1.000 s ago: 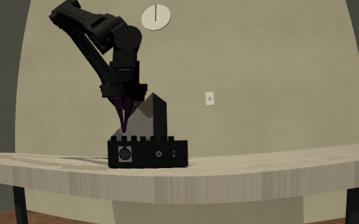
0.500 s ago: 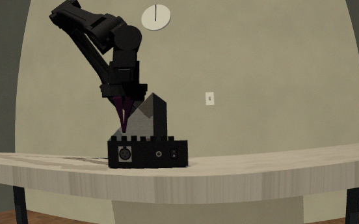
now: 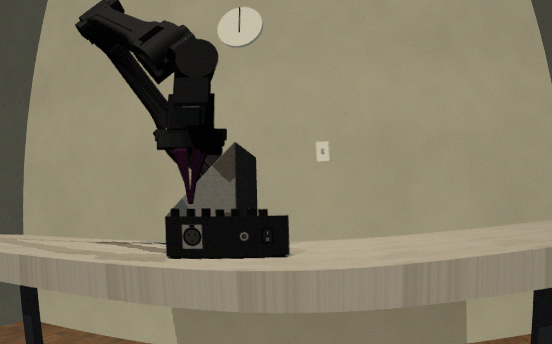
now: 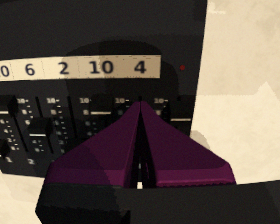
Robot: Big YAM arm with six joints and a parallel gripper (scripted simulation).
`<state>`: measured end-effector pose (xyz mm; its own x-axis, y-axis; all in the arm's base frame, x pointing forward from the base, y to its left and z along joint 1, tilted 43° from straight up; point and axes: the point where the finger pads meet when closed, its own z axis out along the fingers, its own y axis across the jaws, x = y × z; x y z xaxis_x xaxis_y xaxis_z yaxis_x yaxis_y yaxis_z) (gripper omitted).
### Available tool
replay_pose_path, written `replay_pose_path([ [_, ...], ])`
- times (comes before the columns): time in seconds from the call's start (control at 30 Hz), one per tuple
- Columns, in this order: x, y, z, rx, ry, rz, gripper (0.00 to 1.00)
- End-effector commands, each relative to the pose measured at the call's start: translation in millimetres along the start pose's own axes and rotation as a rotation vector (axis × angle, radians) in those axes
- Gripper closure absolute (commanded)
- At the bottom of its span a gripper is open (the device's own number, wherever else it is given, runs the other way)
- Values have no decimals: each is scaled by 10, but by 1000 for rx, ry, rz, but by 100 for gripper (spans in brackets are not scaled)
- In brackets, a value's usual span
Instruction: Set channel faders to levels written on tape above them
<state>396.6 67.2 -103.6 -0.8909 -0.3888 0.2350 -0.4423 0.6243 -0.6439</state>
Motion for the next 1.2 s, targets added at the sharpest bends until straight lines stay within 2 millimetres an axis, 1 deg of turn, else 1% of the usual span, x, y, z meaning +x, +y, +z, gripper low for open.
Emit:
replay_pose_path([
  [0.0, -50, 1, -39, 3, -25, 12, 100],
  [0.77, -52, 2, -37, 3, -25, 12, 100],
  [1.17, -135, -13, -47, 3, -32, 19, 100],
])
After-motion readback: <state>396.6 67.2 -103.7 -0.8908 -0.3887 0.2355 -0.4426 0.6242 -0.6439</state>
